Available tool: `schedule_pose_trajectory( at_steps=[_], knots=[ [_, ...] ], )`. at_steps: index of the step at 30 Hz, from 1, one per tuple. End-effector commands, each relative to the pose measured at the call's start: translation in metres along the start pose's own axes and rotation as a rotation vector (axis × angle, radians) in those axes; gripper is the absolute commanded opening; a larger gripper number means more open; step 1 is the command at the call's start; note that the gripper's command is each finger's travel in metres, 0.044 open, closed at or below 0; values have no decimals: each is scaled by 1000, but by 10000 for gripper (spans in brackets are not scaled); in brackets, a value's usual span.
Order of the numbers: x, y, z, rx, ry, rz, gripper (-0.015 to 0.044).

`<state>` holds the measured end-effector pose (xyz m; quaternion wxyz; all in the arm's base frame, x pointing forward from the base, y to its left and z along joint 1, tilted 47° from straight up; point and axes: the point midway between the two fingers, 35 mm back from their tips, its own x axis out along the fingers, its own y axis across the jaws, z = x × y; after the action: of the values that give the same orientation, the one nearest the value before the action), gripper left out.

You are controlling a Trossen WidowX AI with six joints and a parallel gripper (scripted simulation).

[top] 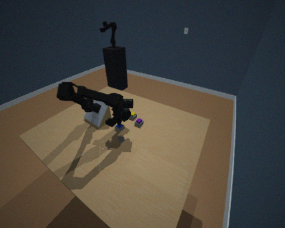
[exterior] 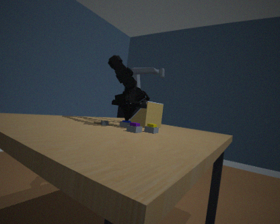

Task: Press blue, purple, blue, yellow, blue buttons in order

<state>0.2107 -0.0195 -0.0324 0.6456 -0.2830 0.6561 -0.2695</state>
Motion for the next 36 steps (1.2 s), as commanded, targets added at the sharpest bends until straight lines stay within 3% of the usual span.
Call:
schedule_pose_trajectory(
  at_steps=[1, 10, 14, 18, 23, 28, 36],
  knots=[
    [1, -1, -1, -7, 3, -5, 20],
    [1, -1, -1, -7, 3, -5, 20],
    [-30, 0, -1, -6, 2, -3, 20],
    [-35, 0, -1, -7, 3, -4, 20],
    [-91, 0, -1, -8, 3, -2, 20],
    [-94, 1, -1, -9, 3, -1, 20],
    [-103, 87, 11, -33, -11, 25, 20]
  ],
)
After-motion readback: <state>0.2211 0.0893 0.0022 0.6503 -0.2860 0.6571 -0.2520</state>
